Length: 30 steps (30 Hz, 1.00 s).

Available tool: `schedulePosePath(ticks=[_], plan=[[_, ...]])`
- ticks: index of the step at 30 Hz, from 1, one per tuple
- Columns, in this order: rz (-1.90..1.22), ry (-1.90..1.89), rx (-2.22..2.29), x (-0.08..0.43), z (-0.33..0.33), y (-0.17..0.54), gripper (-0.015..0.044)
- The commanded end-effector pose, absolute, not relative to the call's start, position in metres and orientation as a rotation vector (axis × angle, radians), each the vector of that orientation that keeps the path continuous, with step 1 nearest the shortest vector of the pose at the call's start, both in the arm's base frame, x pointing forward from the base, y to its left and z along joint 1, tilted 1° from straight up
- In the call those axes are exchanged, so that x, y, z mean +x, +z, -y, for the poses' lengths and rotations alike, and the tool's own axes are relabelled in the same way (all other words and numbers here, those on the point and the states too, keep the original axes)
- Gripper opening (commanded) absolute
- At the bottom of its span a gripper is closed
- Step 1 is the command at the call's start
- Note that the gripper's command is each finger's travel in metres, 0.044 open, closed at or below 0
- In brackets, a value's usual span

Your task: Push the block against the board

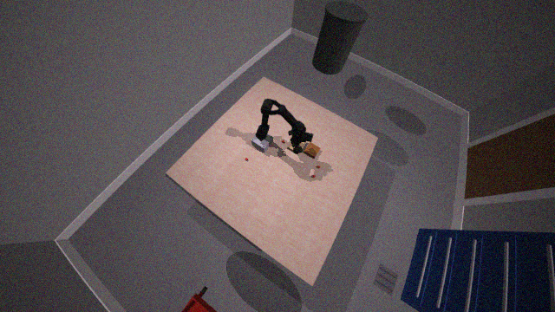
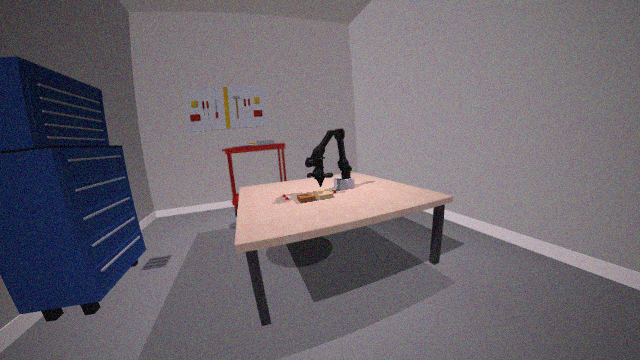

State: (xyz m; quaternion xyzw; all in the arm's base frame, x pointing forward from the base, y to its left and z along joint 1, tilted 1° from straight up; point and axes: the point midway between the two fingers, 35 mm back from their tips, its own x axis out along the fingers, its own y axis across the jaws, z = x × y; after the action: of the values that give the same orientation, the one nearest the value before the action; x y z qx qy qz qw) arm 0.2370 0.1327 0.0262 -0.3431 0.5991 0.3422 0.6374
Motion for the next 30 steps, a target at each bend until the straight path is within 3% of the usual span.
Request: schedulePosePath(ticks=[1,25,30], plan=[[-1.401,0.686,-0.684,0.224,-0.141,0.027,0.0000],[-1.522,0.179,-0.143,0.156,-0.176,0.024,0.0000],[-1.522,0.179,-0.143,0.158,-0.177,-0.022,0.0000]])
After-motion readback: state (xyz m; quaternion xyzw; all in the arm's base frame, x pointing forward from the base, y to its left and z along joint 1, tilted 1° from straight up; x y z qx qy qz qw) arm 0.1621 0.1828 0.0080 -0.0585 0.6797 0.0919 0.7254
